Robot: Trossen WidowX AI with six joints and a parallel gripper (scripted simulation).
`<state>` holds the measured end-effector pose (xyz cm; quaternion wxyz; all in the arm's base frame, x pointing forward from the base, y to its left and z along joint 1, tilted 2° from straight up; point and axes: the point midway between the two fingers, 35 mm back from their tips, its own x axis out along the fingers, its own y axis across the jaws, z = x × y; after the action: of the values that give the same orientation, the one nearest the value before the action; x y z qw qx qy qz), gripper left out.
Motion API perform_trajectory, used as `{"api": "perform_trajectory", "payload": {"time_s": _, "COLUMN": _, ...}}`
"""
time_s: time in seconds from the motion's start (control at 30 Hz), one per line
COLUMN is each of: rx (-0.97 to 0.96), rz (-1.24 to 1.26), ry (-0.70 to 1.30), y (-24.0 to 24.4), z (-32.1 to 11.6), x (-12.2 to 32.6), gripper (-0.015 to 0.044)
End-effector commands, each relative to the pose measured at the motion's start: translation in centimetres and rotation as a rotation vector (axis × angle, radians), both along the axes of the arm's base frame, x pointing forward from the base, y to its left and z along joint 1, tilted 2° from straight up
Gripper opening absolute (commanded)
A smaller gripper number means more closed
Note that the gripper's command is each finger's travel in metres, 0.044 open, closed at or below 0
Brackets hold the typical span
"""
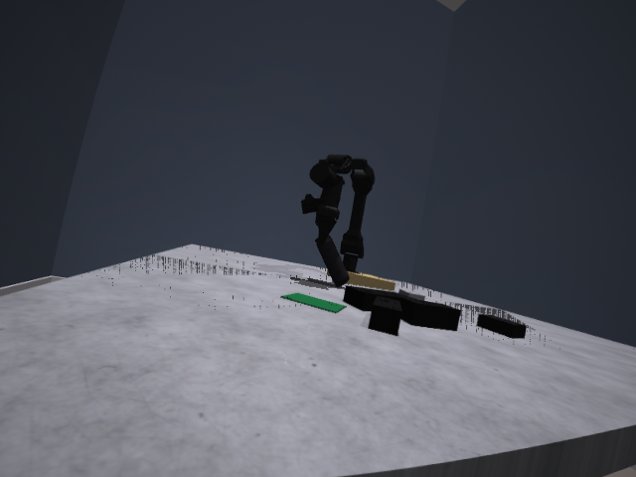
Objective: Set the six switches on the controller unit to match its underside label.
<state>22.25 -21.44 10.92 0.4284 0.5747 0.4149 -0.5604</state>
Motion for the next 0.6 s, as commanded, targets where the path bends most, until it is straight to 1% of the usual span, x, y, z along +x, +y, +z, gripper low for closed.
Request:
{"api": "perform_trajectory", "payload": {"time_s": 0.0, "rx": 0.016, "rz": 0.008, "ry": 0.014, "y": 0.0, "z": -0.8, "x": -0.1, "gripper": 0.0338}}
{"api": "perform_trajectory", "payload": {"time_s": 0.57, "rx": 0.015, "rz": 0.008, "ry": 0.015, "y": -1.0, "z": -1.7, "x": -0.4, "gripper": 0.0338}}
